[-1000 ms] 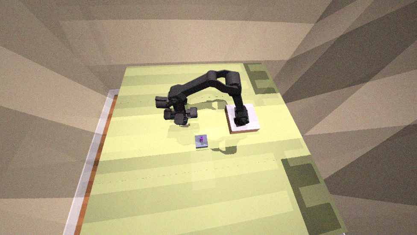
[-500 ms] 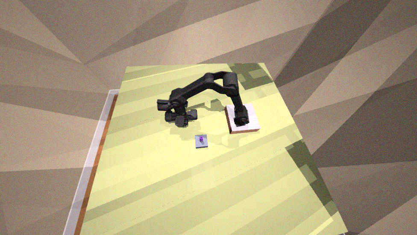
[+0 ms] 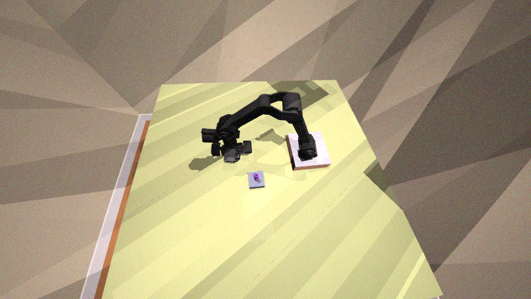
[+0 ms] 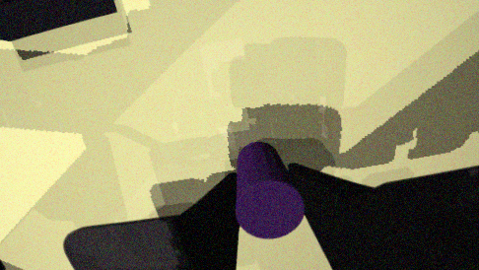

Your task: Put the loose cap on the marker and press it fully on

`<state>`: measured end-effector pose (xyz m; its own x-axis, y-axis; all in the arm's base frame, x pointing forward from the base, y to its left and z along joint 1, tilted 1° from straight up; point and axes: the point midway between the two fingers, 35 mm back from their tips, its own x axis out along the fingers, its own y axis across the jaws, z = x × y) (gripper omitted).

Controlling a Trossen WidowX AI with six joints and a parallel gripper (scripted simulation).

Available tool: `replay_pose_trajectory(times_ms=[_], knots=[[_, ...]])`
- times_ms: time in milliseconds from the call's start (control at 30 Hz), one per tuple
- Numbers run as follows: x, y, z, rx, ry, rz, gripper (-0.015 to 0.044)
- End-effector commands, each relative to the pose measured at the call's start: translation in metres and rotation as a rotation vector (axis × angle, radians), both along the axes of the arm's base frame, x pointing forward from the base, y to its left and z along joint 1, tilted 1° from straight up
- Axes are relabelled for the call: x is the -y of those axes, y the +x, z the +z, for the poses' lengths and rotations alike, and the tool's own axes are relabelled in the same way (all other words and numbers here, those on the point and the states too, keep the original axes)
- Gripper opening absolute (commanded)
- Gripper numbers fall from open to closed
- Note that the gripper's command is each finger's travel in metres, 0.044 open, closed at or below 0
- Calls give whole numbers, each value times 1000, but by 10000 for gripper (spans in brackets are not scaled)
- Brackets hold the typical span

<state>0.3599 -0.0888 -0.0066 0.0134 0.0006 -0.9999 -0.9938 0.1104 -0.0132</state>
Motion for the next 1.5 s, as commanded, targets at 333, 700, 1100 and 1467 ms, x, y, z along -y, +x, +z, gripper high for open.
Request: replay_pose_trajectory(times_ms=[333,700,1100,1467], knots=[[0,1,14,-2,7,4,0],[1,0,54,-2,7,4,0],[-27,-8,71,-2,8,4,0],[-71,-26,90,-3,12,4,0]])
